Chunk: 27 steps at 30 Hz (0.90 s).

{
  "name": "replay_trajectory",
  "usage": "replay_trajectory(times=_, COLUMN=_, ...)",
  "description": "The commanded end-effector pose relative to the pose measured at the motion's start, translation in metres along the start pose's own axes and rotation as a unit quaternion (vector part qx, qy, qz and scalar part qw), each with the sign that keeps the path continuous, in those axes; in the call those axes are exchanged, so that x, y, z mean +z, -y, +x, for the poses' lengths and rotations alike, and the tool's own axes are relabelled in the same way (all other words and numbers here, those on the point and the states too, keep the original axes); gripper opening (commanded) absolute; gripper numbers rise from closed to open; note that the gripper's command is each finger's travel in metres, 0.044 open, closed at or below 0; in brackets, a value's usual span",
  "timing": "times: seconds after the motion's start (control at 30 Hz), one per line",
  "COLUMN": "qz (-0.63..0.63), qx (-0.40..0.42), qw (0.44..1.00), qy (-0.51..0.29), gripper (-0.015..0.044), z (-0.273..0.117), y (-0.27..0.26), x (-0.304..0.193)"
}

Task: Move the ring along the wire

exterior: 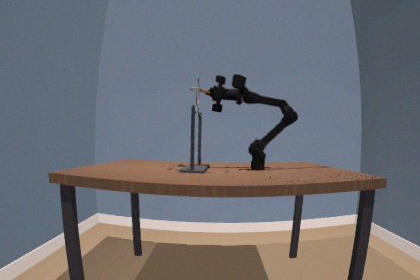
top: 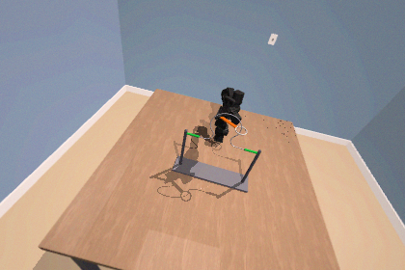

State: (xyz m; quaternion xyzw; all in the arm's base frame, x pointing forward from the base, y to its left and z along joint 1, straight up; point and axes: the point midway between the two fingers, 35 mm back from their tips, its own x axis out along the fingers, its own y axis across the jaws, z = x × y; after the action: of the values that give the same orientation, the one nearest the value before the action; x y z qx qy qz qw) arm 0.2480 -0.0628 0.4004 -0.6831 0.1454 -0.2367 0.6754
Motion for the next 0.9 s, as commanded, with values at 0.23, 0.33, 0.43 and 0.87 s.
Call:
replay_trajectory(times=0.23, qz=-0.062, qx=-0.038, qw=0.997, qy=0.009, gripper=-0.015, z=0.0, y=0.006, x=0.0)
replay_trajectory(times=0.33, qz=-0.079, qx=-0.047, qw=0.996, qy=0.011, gripper=-0.015, z=0.0, y=0.008, x=0.0)
replay_trajectory(times=0.43, qz=-0.096, qx=-0.057, qw=0.994, qy=0.013, gripper=-0.015, z=0.0, y=0.009, x=0.0)
replay_trajectory(times=0.87, qz=-0.169, qx=-0.099, qw=0.98, qy=0.022, gripper=-0.015, z=0.0, y=0.016, x=0.002)
